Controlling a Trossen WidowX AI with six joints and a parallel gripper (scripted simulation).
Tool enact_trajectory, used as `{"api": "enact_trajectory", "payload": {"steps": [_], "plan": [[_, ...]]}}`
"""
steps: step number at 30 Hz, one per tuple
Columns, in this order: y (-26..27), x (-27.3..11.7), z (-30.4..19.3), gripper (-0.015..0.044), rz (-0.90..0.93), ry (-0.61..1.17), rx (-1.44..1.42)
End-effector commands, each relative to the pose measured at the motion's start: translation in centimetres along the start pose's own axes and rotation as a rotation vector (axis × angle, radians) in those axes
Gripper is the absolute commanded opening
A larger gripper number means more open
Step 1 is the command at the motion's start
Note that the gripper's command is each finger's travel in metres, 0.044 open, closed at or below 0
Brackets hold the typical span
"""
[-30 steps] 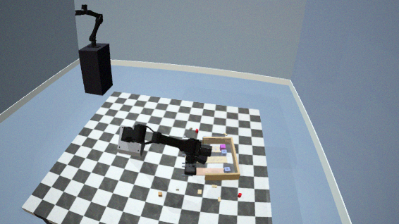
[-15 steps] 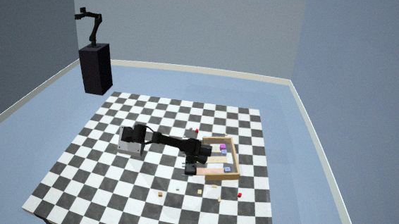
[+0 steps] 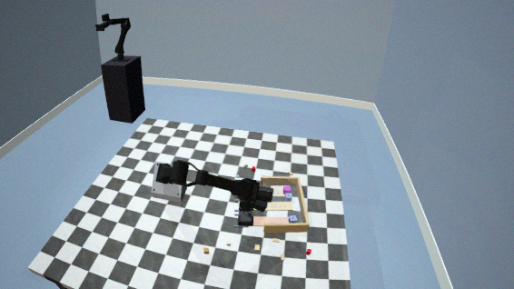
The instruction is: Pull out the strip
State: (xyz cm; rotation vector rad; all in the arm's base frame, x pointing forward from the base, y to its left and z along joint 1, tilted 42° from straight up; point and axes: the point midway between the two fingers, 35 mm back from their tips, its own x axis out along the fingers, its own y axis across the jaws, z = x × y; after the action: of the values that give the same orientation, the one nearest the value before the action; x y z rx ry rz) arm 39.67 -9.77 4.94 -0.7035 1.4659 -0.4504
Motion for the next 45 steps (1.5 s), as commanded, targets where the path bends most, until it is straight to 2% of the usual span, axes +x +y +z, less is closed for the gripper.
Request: {"api": "enact_trajectory", "payload": {"steps": [1, 45], "plan": [[0.0, 0.4, 0.0, 0.0000, 0.005, 0.003, 0.001], [-0.1, 0.6, -6.1, 0.0000, 0.005, 0.005, -0.002]]}}
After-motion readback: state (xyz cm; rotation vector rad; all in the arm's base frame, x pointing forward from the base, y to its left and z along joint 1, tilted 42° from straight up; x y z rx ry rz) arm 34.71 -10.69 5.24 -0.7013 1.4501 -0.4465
